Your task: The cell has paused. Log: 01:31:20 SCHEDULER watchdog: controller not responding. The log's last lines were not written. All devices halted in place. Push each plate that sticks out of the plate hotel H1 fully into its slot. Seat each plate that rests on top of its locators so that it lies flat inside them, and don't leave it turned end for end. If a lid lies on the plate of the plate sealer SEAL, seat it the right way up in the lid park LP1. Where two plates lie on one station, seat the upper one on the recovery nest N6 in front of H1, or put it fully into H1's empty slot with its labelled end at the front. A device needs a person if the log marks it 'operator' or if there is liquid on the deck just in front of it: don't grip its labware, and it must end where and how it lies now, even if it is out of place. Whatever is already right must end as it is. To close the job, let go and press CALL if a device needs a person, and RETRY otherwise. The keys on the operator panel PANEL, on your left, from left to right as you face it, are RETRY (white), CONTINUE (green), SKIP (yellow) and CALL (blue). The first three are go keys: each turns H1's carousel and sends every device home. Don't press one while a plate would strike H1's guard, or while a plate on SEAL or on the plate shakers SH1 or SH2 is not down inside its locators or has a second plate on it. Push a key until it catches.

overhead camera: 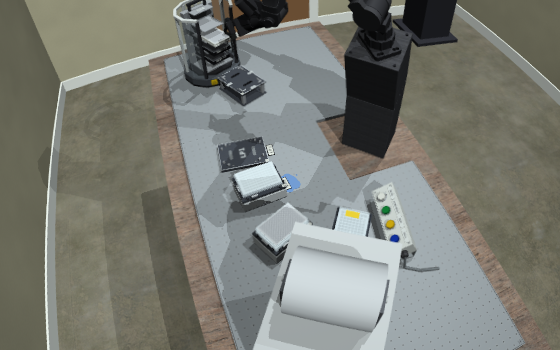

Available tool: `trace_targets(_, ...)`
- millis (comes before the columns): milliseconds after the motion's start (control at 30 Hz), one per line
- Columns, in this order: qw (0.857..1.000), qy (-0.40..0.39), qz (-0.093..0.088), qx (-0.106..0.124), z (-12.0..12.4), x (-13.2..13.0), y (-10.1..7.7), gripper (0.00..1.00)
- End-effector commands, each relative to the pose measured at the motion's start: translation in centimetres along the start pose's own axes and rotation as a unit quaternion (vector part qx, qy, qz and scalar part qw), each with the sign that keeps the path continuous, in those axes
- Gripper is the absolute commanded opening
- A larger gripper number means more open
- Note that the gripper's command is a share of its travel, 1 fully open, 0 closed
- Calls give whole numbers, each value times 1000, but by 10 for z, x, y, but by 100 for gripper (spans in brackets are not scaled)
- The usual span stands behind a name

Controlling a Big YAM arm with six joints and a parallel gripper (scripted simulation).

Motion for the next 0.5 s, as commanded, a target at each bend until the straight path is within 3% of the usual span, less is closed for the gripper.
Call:
trace_targets(0, 1000, 5, -8, -9, 6, 8, 10, 100)
trace_targets(467, 1000, 5, -8, -8, 36, 7, 24, 100)
Point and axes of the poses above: the point where the finger pads meet when closed, its own y axis out along the fingers, its own x axis across the jaws, z = x × y, the point moved 8 cm from there along -y, back along the fingers, and after that the axes turned 1 degree about -y, right-handed, at the moved point
